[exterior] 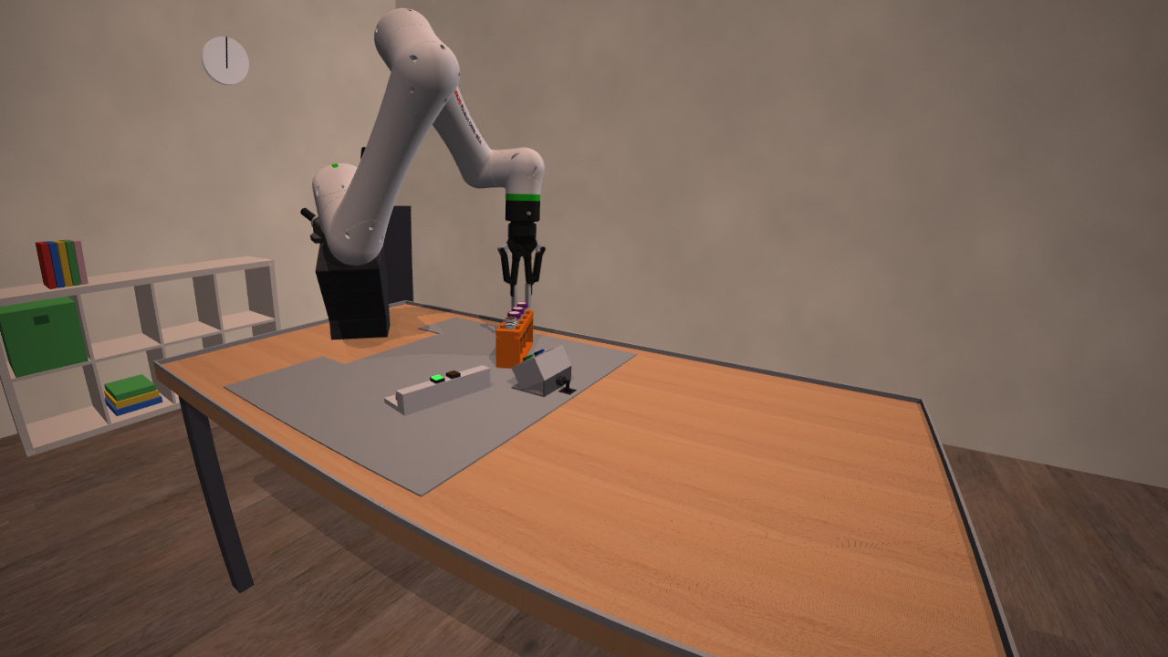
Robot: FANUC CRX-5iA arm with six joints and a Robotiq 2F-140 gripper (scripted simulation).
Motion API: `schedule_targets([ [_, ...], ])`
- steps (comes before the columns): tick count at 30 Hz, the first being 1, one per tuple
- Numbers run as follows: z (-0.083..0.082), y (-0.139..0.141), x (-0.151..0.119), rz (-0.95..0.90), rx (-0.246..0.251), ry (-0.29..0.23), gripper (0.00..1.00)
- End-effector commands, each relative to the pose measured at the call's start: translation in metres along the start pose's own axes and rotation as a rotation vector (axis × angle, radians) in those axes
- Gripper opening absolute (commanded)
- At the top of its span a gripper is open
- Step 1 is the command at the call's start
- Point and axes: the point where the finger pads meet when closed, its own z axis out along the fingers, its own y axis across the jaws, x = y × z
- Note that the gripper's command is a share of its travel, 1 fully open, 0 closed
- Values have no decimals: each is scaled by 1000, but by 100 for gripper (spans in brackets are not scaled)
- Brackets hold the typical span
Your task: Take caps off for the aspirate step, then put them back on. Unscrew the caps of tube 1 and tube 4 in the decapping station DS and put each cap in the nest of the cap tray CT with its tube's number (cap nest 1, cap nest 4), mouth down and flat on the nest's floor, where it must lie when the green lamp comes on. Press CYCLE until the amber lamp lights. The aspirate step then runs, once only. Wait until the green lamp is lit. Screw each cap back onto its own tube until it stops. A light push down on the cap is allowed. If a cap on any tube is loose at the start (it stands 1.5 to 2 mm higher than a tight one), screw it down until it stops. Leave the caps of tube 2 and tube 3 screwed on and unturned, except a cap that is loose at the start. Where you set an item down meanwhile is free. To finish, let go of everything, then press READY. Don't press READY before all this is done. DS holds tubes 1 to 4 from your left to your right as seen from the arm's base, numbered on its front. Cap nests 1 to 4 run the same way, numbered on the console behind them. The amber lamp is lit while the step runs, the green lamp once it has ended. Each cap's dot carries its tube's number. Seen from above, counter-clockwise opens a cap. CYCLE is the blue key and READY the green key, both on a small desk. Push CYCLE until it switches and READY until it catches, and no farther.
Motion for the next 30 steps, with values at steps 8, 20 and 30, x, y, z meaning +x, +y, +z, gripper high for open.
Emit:
schedule_targets([
  [8, 0, 0, 0, 150, 0, 0, 0],
  [20, 1, 0, 0, 736, -1, -1, 0],
  [30, 1, 0, 0, 1047, 0, 0, 0],
])
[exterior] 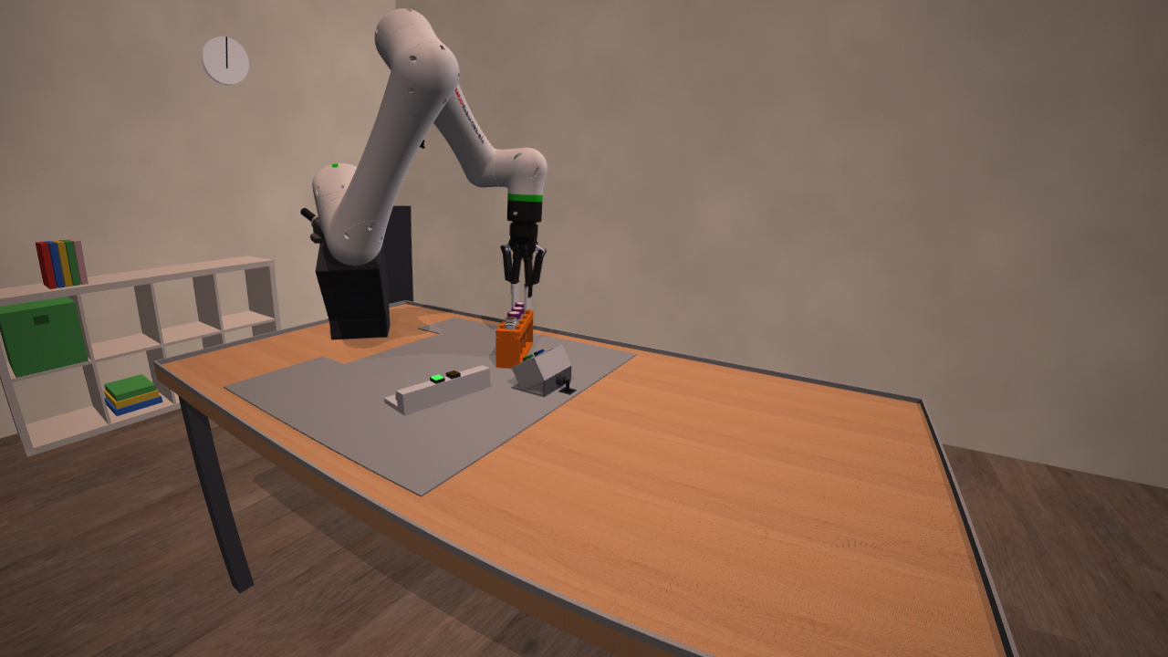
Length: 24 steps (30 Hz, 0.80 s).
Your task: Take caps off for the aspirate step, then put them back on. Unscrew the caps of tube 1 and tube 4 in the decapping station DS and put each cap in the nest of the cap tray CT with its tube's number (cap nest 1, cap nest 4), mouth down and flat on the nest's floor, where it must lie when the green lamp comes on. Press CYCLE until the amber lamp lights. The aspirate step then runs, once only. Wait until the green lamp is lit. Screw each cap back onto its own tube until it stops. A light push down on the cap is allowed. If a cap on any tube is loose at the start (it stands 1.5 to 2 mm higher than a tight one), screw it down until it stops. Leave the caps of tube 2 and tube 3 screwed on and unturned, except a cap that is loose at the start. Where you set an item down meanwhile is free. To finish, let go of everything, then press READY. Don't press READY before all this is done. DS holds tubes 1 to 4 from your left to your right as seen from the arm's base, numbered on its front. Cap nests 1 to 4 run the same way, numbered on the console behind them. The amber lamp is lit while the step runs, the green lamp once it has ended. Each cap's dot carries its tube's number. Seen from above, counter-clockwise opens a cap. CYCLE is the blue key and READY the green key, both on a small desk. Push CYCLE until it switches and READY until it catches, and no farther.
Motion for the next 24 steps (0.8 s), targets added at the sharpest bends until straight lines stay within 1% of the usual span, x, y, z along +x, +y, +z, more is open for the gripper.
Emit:
schedule_targets([
  [1, 0, 1, 0, 166, 27, 4, 0],
  [6, 0, 1, 0, 166, 27, 4, 0],
  [7, 0, 1, 0, 166, 27, 4, 35],
  [19, 0, 1, 0, 166, 27, 4, 35],
  [22, 0, 1, 0, -84, 26, 7, 35],
  [23, 0, 1, 0, -84, 26, 7, 35],
  [24, 0, 1, 0, -158, 26, 8, 35],
])
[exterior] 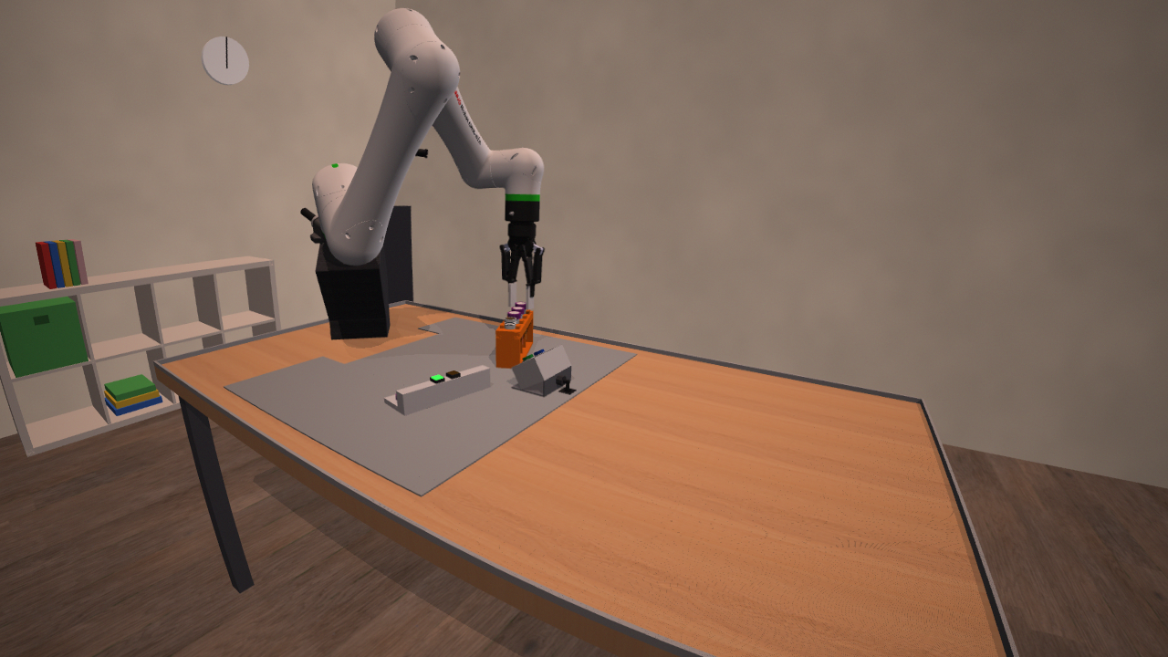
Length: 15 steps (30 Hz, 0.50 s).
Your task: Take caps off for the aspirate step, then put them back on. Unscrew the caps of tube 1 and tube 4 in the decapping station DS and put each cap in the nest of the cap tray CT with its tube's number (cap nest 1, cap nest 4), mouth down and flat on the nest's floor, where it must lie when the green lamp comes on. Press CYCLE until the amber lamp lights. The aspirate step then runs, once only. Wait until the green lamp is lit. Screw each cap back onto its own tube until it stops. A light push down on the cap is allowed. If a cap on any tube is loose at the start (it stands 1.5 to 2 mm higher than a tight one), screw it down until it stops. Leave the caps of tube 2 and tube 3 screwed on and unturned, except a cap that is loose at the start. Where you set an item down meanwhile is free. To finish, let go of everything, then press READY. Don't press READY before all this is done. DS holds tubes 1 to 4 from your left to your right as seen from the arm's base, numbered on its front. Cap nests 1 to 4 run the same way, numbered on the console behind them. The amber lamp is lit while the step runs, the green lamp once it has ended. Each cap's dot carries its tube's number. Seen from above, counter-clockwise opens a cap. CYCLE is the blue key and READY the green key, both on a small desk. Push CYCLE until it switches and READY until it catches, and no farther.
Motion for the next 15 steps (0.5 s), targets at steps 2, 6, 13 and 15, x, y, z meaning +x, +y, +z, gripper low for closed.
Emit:
schedule_targets([
  [2, 0, 0, 0, -322, -4, -1, 35],
  [6, 0, 0, 0, -496, -4, -2, 35],
  [13, 0, 0, 0, -754, -4, -2, 35],
  [15, 0, 0, 0, -838, -4, -3, 35],
])
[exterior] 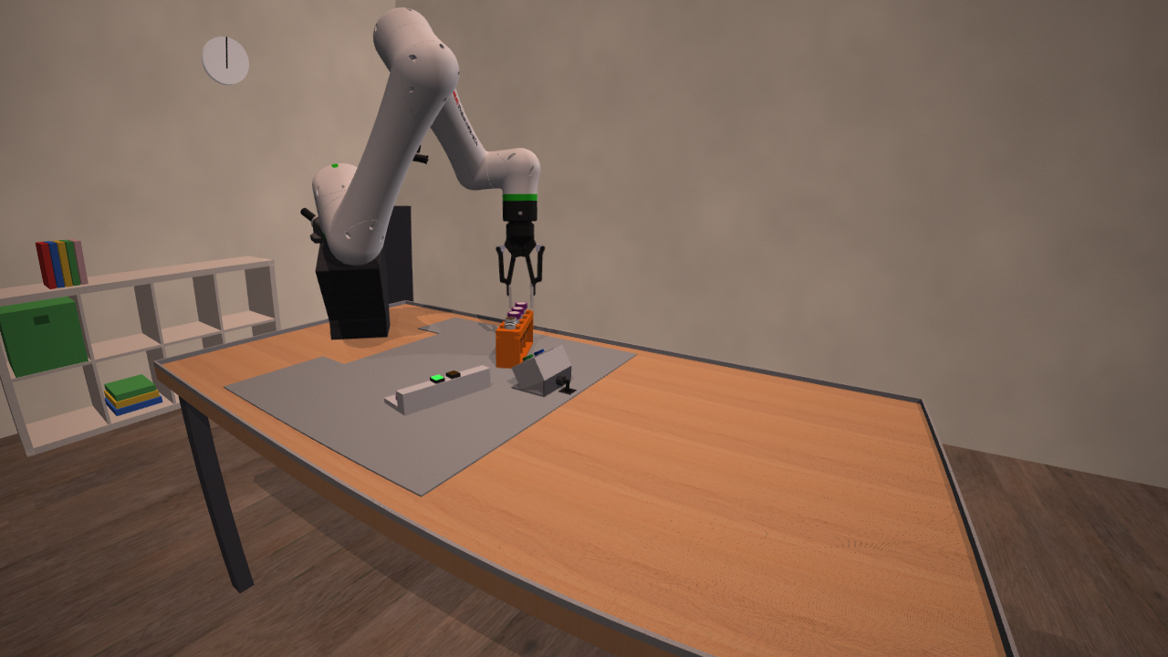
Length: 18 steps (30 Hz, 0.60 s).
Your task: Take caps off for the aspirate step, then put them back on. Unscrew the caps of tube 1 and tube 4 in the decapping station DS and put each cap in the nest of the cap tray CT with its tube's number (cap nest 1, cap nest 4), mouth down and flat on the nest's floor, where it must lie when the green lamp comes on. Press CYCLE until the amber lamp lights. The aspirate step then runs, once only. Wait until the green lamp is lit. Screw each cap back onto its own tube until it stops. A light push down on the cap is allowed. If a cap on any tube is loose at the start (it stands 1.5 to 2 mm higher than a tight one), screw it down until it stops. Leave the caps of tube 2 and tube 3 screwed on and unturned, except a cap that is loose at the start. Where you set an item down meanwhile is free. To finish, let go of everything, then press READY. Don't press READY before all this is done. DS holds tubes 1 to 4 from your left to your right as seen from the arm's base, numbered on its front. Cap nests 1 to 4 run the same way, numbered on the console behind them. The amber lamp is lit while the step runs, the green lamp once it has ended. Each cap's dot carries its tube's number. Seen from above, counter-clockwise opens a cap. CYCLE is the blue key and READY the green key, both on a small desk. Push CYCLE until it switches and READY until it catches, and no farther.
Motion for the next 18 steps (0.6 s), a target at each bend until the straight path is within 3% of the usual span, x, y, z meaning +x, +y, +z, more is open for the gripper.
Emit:
schedule_targets([
  [1, 0, 0, 0, -277, -26, -21, 35],
  [10, 0, 0, 0, -331, -26, -22, 35],
  [11, 0, 0, 0, -331, -26, -22, 0],
  [18, 0, 0, 0, -331, -26, -22, 0],
])
